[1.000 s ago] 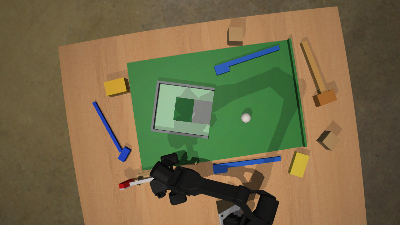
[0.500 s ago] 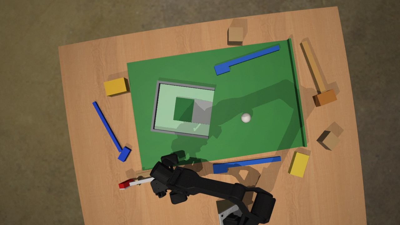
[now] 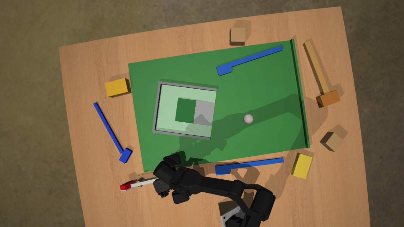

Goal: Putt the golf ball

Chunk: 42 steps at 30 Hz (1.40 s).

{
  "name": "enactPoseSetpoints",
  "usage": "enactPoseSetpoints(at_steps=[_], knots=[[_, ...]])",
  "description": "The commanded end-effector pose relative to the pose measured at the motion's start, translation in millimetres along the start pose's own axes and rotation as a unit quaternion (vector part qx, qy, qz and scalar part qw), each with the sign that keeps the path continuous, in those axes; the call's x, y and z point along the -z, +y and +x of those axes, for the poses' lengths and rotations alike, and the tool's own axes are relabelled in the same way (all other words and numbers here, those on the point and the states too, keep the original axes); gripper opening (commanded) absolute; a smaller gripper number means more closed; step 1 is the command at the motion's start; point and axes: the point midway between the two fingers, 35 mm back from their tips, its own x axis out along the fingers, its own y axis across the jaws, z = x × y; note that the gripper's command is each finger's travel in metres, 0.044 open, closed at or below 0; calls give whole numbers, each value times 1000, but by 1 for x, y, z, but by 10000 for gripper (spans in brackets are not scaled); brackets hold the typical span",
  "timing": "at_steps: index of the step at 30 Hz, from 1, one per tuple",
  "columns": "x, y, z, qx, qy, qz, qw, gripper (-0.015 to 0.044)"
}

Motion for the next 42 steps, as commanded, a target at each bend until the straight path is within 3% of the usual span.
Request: enactPoseSetpoints(at_steps=[1,20,35,42], knots=[[3,2,6,-1,5,-3,1000,440],[8,2,25,-1,5,-3,1000,440],[7,0,22,0,1,0,1000,46],[6,0,21,0,1,0,1000,0]])
